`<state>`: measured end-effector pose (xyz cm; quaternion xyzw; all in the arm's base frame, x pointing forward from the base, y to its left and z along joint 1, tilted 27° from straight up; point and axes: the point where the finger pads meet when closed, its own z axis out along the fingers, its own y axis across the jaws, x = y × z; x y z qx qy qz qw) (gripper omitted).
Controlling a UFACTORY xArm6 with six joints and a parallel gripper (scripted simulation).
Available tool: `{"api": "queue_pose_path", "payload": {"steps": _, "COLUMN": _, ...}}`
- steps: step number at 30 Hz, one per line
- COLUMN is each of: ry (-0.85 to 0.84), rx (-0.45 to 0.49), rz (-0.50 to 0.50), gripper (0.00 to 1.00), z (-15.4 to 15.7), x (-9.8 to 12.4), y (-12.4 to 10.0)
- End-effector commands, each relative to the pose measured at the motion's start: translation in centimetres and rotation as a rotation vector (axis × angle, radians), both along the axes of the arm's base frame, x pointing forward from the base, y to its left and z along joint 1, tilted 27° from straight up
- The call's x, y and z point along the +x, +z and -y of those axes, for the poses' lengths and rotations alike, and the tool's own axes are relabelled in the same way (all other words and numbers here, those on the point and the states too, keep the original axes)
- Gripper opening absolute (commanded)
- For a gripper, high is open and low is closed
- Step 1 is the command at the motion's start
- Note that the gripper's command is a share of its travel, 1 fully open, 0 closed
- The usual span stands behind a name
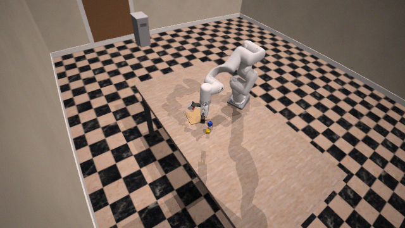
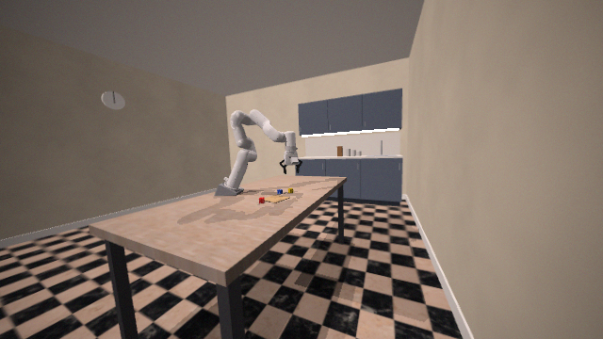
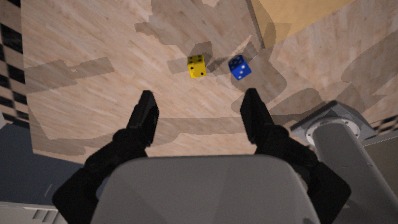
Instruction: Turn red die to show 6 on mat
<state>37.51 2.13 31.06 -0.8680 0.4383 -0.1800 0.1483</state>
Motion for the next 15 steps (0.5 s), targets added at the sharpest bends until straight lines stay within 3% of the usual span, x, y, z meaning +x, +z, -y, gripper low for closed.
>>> {"api": "queue_pose_path", "payload": {"steps": 1, "ry": 0.000, "rx": 0.000, "rz": 0.004, "gripper": 1.00, "z": 0.0, "x": 0.0, "y": 0.3}}
{"api": "queue_pose_path", "payload": {"steps": 5, "ry": -0.005, "rx": 0.000, "rz": -0.001, "gripper": 1.00, "z": 0.7, "x": 0.0, "y": 0.0}}
{"api": "queue_pose_path", "payload": {"steps": 11, "ry": -0.057, "rx": 0.013, "rz": -0.046, "gripper": 1.00, "z": 7.8, "x": -0.9, "y": -2.4}}
{"api": "queue_pose_path", "payload": {"steps": 13, "ry": -0.057, "rx": 0.013, "rz": -0.046, "gripper": 1.00, "z": 7.8, "x": -0.9, "y": -2.4}}
{"api": "queue_pose_path", "payload": {"steps": 14, "ry": -0.073, "rx": 0.022, "rz": -0.055, "gripper": 1.00, "z": 10.0, "x": -1.5, "y": -3.1}}
{"api": "queue_pose_path", "payload": {"steps": 15, "ry": -0.073, "rx": 0.022, "rz": -0.055, "gripper": 1.00, "z": 10.0, "x": -1.5, "y": -3.1}}
